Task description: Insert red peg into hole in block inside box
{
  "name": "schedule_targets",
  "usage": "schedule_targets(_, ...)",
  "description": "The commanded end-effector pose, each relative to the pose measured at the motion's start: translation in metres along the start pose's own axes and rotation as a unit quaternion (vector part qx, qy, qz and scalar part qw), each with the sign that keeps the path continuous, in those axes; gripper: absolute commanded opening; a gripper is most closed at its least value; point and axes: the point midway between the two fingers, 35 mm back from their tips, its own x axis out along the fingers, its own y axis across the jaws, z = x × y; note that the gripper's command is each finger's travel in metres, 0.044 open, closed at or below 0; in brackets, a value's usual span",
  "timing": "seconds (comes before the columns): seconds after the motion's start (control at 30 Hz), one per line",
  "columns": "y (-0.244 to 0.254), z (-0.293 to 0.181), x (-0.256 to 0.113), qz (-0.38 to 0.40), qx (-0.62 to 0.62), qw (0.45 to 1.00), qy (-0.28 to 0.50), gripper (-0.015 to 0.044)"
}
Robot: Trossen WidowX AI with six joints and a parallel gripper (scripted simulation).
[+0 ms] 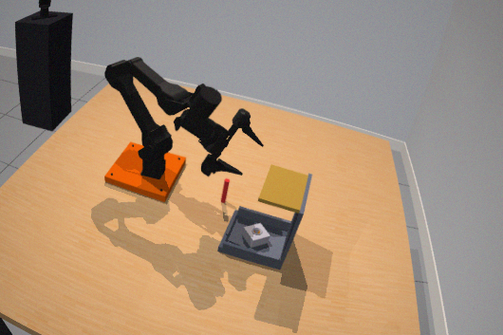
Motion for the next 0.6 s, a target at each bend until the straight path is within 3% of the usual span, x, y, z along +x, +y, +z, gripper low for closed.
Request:
schedule_targets(0.0,-0.002,-0.003,0.001,-0.010,0.060,0.998,0.010,0.0440)
schedule_targets(0.57,-0.020,-0.017,0.004,-0.073,0.331,0.940,0.030,0.0440)
